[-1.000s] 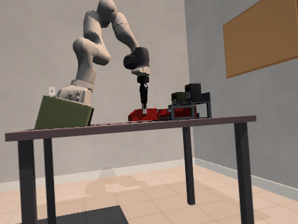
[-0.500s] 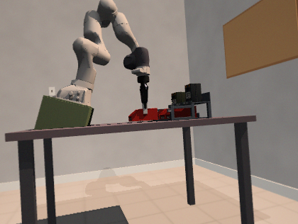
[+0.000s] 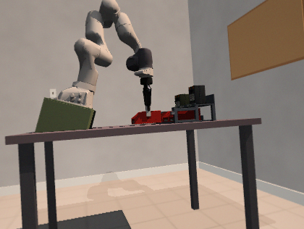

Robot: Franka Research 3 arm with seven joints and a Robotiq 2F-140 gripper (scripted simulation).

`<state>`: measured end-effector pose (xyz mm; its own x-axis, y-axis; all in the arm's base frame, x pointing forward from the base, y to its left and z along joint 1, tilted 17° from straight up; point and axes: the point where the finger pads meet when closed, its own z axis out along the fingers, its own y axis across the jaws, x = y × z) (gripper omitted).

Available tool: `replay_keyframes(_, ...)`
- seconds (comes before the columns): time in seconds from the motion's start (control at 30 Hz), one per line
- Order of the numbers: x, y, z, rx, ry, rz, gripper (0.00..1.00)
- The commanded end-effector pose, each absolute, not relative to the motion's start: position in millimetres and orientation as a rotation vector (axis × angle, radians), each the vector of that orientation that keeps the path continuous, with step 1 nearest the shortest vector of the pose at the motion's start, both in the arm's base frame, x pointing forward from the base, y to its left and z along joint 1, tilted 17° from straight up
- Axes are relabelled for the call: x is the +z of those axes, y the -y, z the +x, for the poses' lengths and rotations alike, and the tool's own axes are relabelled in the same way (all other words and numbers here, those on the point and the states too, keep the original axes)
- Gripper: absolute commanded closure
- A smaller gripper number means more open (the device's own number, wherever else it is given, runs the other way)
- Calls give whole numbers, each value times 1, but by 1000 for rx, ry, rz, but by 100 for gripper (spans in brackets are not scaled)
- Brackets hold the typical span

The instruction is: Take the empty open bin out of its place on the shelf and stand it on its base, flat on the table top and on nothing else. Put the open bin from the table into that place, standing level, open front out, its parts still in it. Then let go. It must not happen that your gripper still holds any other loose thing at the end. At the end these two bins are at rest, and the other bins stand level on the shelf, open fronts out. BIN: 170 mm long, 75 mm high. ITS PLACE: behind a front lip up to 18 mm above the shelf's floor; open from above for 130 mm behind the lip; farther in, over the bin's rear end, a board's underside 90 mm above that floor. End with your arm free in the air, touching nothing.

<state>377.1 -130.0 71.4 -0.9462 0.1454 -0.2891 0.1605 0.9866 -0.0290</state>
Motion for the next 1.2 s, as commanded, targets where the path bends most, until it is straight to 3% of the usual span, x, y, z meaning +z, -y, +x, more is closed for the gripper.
replay_keyframes(0.0, 73, 133, 378, -82, -2838, 215, 100)
replay_keyframes(1.17, 65, 134, 380, -82, -2838, 215, 100)
